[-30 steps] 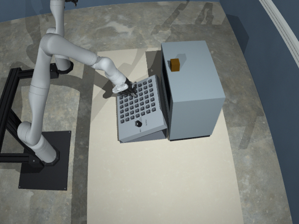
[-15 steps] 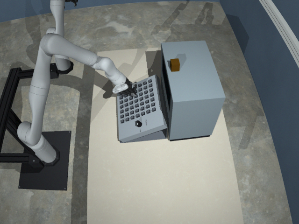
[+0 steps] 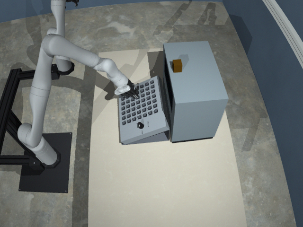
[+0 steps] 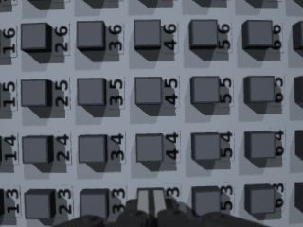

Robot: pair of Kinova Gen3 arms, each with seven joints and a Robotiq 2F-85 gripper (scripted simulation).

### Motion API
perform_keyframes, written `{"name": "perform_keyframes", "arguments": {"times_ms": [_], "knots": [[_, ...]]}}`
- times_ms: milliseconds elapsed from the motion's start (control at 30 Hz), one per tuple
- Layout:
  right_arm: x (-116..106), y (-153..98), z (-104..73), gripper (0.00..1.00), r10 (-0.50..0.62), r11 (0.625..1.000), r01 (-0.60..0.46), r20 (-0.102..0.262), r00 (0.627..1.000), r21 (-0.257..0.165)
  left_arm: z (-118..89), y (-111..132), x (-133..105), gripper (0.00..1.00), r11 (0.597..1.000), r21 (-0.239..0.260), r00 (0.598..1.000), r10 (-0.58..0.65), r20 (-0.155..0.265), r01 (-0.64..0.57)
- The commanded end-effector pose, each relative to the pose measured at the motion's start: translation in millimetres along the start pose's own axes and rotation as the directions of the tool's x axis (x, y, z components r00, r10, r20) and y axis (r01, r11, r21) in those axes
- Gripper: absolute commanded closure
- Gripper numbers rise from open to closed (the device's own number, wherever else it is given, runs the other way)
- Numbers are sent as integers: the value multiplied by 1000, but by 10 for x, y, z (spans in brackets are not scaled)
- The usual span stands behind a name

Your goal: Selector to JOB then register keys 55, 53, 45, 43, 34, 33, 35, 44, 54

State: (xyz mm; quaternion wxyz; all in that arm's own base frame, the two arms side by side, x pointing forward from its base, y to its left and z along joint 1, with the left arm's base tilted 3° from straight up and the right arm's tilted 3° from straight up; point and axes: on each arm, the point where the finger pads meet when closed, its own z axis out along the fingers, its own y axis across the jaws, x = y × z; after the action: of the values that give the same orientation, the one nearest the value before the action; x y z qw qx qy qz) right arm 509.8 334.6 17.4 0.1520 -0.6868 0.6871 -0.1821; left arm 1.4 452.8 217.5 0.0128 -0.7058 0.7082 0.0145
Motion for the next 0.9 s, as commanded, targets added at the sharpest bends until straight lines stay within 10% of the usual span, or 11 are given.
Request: {"name": "perform_keyframes", "arguments": {"times_ms": [0,867], "knots": [[-5,-10,3,903,1,1000,-1,1,1000,1,-7,1,-4,2,1000,0,1000,0,2,0],[-5,-10,38,903,1,1000,-1,1,1000,1,-7,1,-4,2,1000,0,1000,0,2,0]]}}
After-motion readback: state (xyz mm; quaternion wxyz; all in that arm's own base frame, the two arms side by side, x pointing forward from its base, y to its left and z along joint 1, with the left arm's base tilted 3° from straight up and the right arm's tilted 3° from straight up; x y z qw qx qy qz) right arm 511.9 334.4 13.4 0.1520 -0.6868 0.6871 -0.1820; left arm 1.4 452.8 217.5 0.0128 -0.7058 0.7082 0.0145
